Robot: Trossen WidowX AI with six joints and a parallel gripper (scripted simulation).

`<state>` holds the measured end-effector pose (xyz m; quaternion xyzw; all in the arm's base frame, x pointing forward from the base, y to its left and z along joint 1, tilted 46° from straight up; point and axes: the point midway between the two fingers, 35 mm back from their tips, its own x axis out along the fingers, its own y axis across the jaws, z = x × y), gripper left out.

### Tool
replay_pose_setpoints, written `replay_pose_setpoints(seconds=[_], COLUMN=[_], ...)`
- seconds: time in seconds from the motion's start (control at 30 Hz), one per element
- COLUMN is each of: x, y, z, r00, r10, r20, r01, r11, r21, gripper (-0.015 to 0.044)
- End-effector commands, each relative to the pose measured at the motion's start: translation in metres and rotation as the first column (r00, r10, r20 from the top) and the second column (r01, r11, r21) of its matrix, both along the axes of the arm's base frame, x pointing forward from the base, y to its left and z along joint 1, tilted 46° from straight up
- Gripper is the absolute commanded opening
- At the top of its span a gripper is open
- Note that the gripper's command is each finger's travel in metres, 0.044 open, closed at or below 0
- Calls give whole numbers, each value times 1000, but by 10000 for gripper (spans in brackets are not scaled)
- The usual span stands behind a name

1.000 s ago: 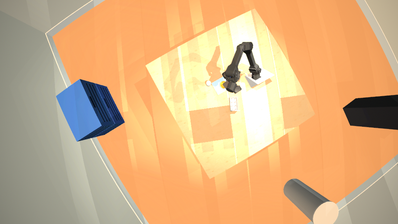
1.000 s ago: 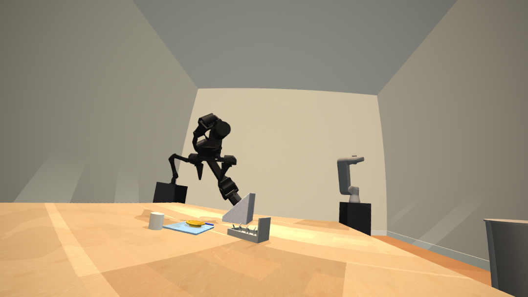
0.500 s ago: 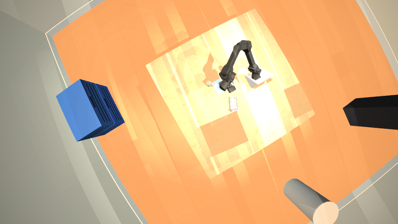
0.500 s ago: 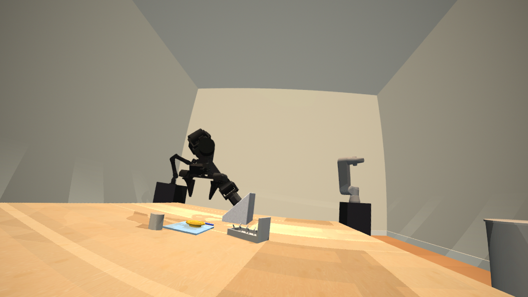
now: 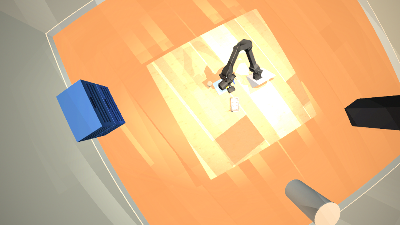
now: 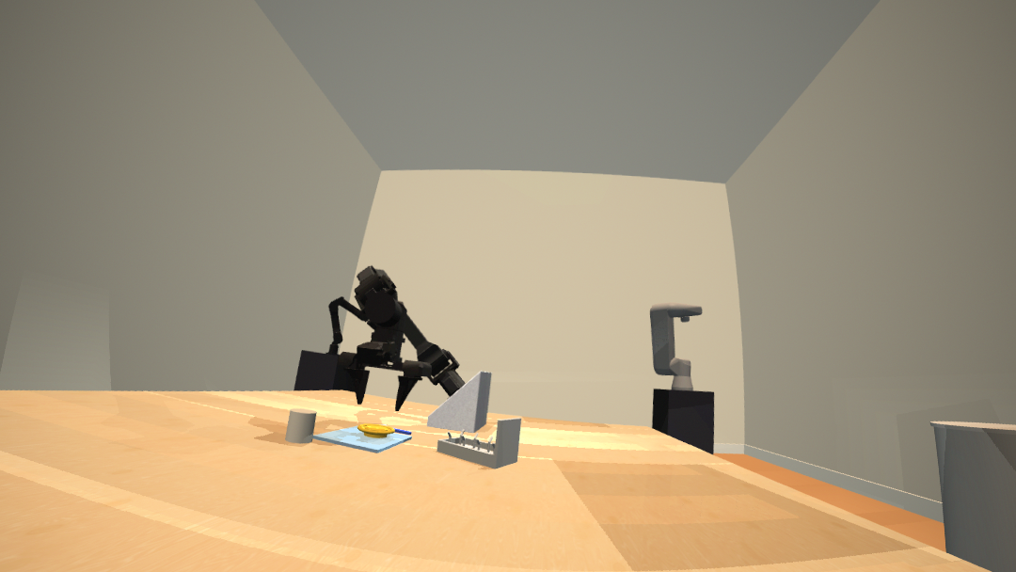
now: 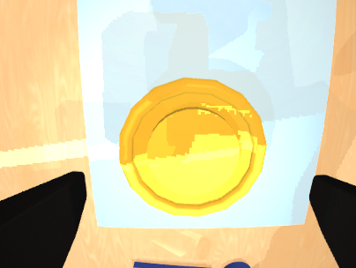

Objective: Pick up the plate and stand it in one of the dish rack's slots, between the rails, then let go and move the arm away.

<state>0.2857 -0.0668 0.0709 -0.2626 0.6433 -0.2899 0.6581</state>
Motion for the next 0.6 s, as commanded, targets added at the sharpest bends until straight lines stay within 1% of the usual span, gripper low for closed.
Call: replay_pose_setpoints(seconds=[0.0, 0.57], x=[-1, -2], y=[-6, -25], z=[-6, -25], r00=[1000, 1000], r10=[0, 0], r20=[-4, -4], r01=[0, 0], r11=[1000, 1000], r21=[-3, -4], gripper=[400, 400])
